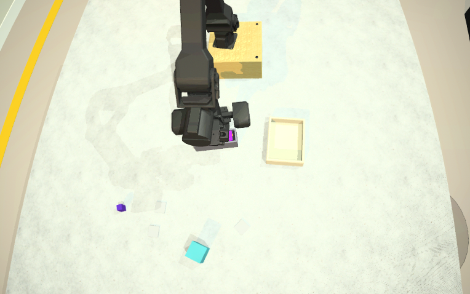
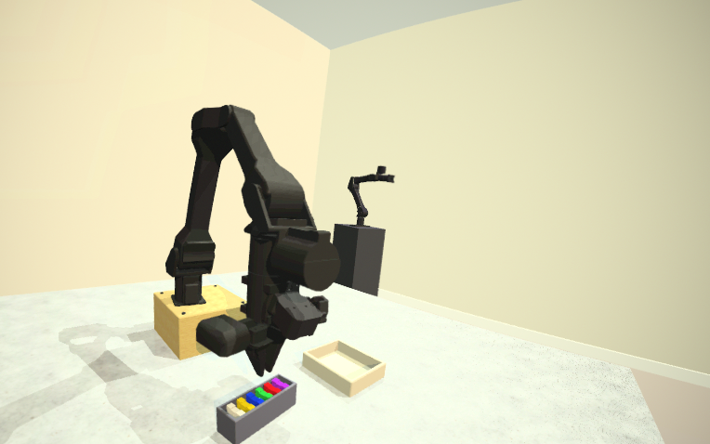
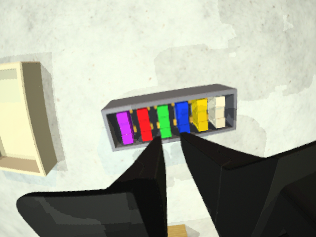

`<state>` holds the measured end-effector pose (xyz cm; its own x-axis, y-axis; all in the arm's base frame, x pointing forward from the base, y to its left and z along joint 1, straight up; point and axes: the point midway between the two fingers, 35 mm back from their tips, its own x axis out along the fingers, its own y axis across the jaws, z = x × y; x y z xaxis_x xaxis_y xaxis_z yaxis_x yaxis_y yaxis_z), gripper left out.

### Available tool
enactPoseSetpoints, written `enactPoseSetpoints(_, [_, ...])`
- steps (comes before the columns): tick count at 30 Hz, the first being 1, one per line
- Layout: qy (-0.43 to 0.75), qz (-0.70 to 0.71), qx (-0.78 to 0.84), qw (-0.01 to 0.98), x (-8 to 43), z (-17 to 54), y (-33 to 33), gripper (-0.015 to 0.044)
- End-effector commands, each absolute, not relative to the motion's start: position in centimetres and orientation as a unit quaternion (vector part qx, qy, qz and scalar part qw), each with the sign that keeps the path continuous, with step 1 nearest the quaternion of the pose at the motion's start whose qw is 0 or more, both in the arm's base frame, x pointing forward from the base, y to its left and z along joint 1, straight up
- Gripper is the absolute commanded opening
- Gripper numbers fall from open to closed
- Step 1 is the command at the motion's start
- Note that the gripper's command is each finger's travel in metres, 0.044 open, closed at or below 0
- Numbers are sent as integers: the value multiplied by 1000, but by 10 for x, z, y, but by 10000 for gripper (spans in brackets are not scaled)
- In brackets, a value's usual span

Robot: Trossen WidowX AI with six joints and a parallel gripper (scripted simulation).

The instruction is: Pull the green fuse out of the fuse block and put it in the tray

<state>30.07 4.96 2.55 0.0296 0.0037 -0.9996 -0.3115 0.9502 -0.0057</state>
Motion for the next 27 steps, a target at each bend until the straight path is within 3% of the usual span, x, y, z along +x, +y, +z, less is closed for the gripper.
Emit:
enactPoseSetpoints(1, [688, 115, -112, 708, 300, 21, 50, 63])
enactPoseSetpoints(27, [688, 115, -112, 708, 302, -3, 50, 63])
